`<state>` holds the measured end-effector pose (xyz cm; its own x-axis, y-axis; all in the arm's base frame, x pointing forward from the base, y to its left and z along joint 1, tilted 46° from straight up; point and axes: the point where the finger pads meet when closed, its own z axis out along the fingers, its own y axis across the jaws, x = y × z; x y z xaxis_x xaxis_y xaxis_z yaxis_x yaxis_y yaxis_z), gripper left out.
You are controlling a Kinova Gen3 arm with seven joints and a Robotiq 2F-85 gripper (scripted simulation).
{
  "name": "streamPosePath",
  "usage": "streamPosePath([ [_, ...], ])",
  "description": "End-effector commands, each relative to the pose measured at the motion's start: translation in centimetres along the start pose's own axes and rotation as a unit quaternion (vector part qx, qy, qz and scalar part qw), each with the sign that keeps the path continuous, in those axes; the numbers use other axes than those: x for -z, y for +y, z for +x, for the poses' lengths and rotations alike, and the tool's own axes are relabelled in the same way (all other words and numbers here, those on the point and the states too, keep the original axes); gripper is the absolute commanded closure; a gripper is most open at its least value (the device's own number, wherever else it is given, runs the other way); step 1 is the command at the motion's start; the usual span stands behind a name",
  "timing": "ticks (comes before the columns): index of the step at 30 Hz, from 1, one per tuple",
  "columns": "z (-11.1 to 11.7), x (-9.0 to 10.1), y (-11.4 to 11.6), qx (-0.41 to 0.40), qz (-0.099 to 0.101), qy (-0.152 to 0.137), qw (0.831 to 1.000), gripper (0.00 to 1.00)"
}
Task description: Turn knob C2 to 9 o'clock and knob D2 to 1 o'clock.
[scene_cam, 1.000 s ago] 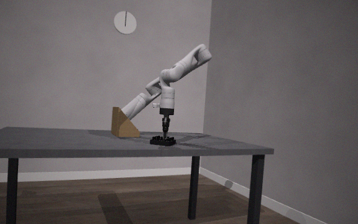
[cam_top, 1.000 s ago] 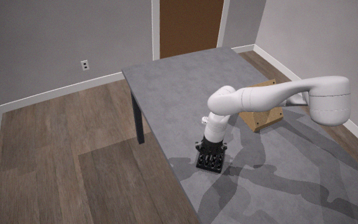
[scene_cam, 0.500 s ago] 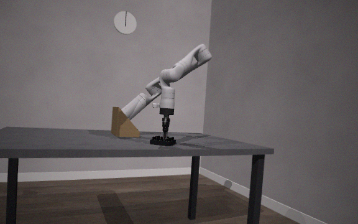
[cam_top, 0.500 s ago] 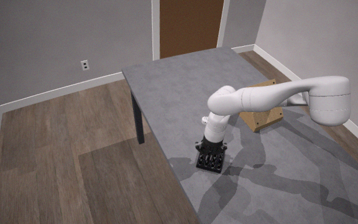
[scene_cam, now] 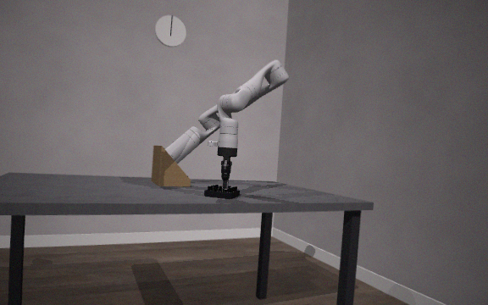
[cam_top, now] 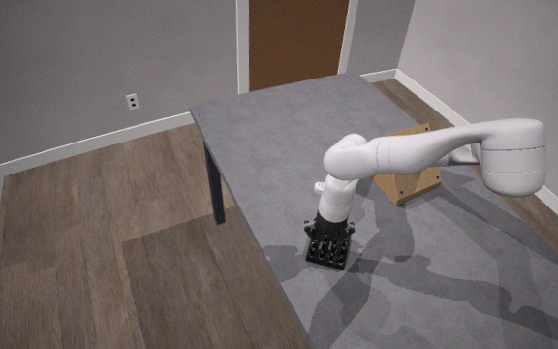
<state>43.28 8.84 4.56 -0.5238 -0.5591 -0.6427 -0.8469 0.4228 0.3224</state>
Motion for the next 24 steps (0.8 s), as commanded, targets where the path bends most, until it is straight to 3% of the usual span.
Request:
streamPosePath([
  [1,0.0,0.1,0.0,0.000,0.001,0.000,1.000,0.81],
  [15,0.0,0.8,0.0,0.000,0.001,0.000,1.000,0.81],
  [24,0.0,3.3,0.0,0.000,0.001,0.000,1.000,0.81],
])
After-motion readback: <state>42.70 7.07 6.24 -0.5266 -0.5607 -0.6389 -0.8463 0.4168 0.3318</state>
